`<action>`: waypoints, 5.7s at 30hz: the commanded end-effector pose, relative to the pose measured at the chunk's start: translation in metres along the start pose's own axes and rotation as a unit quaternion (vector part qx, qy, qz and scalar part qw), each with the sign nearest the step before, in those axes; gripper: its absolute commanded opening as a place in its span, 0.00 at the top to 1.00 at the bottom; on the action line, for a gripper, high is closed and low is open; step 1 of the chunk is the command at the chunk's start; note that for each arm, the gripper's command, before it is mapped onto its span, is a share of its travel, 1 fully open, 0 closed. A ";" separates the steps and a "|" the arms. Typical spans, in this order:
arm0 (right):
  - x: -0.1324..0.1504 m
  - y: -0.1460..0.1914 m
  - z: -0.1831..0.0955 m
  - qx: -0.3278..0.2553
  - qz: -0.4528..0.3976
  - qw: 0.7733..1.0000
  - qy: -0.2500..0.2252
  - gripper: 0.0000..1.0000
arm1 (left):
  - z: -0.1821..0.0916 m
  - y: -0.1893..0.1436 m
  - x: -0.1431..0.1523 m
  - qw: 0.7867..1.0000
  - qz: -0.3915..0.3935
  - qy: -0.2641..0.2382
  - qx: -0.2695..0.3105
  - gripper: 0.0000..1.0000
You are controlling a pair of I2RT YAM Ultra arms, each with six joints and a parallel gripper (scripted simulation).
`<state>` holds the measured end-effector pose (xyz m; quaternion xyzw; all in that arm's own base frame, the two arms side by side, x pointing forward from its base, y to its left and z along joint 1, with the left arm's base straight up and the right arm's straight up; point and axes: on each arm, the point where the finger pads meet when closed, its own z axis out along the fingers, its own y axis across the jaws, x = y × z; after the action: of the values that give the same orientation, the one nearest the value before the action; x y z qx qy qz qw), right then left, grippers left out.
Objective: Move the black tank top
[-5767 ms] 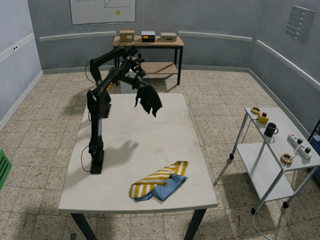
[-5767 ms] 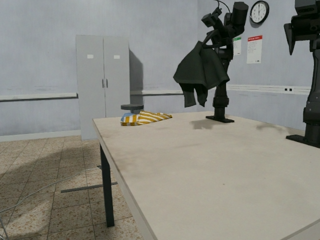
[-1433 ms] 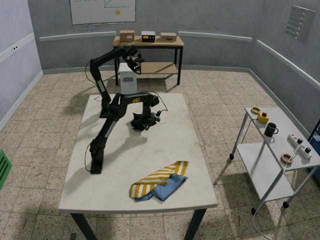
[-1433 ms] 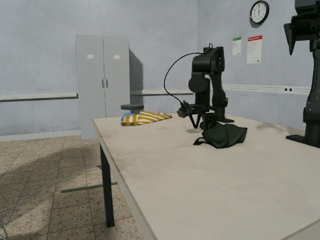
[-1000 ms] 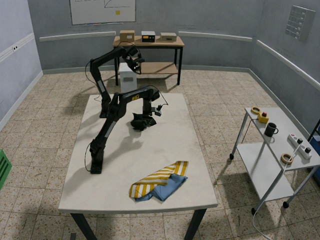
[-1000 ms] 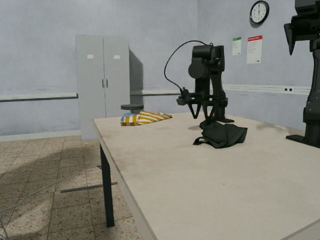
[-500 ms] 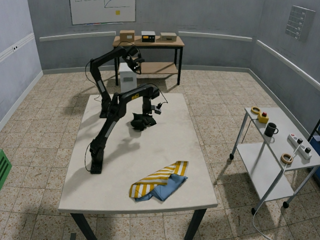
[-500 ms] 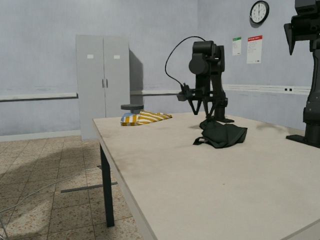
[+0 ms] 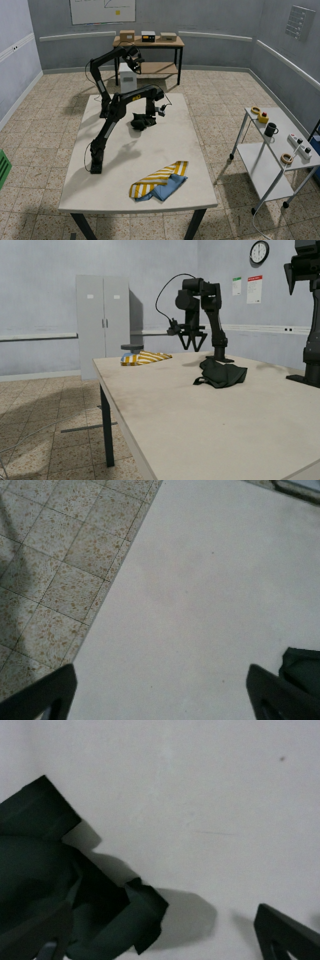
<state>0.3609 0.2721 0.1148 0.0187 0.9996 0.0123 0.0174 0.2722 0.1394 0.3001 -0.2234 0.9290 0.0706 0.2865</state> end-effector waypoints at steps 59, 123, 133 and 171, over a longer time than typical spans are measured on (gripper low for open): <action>0.058 -0.390 -0.228 0.075 0.162 0.927 -0.329 0.08 | 0.021 -0.013 0.000 1.000 -0.010 0.021 0.016 0.40; 0.059 -0.390 -0.229 0.075 0.163 0.927 -0.330 0.08 | 0.194 -0.236 0.182 0.951 -0.049 0.304 -0.027 0.40; 0.059 -0.390 -0.229 0.075 0.163 0.927 -0.330 0.08 | 0.203 -0.238 0.190 0.952 -0.042 0.302 -0.025 0.40; 0.059 -0.390 -0.229 0.075 0.163 0.927 -0.330 0.08 | 0.216 -0.243 0.195 0.956 -0.048 0.290 -0.010 0.40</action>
<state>0.2785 -0.1195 0.3053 0.1907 0.9329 -0.0590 0.2997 0.3423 -0.0918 0.0120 -0.2819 0.9594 0.0017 -0.0033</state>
